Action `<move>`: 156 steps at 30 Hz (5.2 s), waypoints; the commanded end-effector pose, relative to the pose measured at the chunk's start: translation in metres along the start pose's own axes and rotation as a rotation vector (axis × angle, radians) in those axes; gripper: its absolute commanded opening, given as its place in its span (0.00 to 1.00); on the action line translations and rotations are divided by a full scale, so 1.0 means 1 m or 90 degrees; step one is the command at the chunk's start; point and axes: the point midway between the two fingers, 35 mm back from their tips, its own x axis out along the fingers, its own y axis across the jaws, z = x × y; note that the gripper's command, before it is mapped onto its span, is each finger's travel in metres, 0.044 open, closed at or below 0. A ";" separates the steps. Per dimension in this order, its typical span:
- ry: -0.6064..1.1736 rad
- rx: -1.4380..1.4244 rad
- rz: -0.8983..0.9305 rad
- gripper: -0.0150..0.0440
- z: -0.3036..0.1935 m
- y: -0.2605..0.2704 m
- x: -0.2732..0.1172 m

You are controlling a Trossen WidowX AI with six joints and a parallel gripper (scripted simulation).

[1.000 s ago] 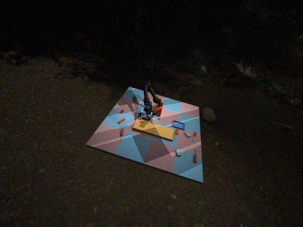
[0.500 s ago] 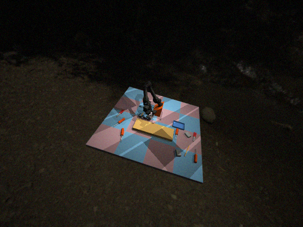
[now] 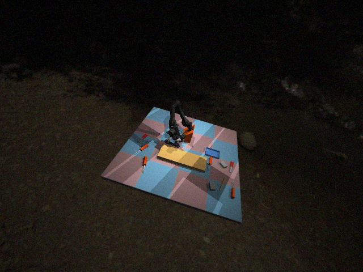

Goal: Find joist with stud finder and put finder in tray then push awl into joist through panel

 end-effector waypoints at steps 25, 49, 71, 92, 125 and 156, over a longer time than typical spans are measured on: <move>-0.017 -0.012 0.108 0.25 0.002 -0.005 -0.003; -0.005 -0.026 0.190 0.25 0.001 -0.007 -0.001; -0.013 -0.032 0.276 0.25 0.001 -0.011 -0.001; -0.018 -0.031 0.291 0.25 0.004 -0.022 0.016; -0.023 -0.025 0.281 1.00 0.007 -0.032 0.015; -0.020 -0.026 0.284 1.00 0.001 -0.045 -0.079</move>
